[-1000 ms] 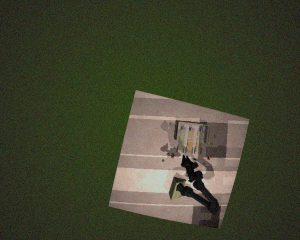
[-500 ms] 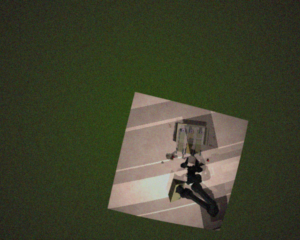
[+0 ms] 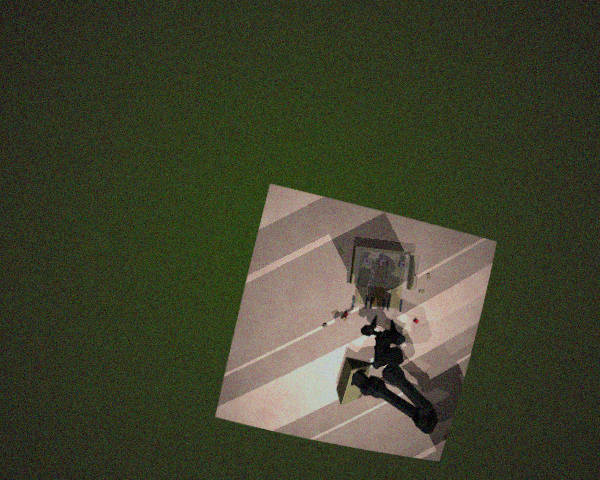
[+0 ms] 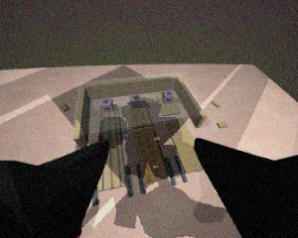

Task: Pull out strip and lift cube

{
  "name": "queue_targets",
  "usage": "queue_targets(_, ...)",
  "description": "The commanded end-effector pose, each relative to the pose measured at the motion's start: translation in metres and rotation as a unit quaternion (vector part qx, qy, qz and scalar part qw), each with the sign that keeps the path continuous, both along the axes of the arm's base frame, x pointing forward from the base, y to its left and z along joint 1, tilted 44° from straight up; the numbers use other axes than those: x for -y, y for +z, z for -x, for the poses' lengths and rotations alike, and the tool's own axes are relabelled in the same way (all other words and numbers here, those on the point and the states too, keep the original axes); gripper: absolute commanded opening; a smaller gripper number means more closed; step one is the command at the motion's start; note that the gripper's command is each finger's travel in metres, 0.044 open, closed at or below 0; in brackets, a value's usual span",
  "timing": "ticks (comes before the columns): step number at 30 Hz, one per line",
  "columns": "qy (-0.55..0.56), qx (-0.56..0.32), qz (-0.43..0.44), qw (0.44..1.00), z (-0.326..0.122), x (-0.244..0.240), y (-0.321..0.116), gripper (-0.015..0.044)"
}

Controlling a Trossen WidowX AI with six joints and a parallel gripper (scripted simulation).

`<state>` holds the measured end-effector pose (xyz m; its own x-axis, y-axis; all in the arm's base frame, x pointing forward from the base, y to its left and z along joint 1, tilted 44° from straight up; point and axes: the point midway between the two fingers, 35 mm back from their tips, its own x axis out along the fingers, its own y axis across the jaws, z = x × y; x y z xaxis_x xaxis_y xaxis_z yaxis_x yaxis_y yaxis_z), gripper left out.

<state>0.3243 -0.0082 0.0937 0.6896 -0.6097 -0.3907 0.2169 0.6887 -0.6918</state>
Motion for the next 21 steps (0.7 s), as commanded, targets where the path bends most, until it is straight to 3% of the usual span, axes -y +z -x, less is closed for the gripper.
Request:
queue_targets(1, -0.013, -0.032, -0.009, 0.999, -0.015, -0.001, -0.009, 0.0295)
queue_targets(12, -0.119, -0.222, -0.051, 0.966, -0.06, 0.011, -0.074, 0.0006)
queue_targets(21, -0.244, -0.362, -0.075, 0.897, -0.058, 0.033, -0.125, 0.0)
